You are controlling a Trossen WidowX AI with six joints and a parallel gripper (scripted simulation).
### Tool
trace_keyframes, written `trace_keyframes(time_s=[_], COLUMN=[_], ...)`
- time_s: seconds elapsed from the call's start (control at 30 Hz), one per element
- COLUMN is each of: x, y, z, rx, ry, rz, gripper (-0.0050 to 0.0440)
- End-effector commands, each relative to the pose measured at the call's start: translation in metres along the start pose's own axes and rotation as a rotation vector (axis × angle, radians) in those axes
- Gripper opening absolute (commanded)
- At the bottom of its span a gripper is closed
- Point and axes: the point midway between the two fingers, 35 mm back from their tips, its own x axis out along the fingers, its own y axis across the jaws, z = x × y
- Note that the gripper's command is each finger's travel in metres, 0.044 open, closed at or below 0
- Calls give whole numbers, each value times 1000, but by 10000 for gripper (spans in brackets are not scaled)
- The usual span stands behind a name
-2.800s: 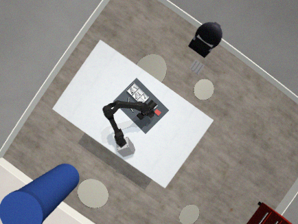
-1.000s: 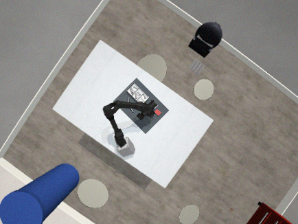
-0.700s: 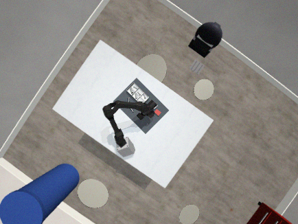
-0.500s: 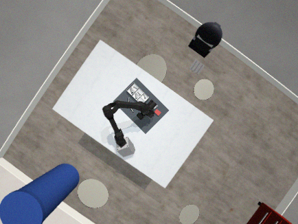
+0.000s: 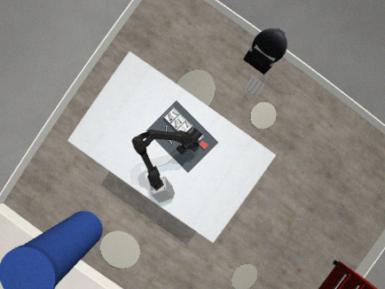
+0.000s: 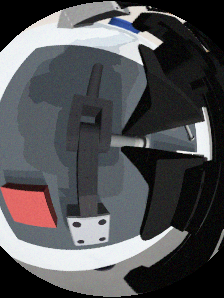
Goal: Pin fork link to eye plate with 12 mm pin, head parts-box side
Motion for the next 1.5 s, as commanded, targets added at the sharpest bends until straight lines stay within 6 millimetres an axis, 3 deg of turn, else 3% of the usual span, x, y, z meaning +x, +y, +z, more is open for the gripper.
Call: trace_keyframes(time_s=[0.0,1.47], x=[0,0], y=[0,-1], z=[0,11], rx=[2,2], ry=[-2,-2], rz=[-2,-2], gripper=[13,13])
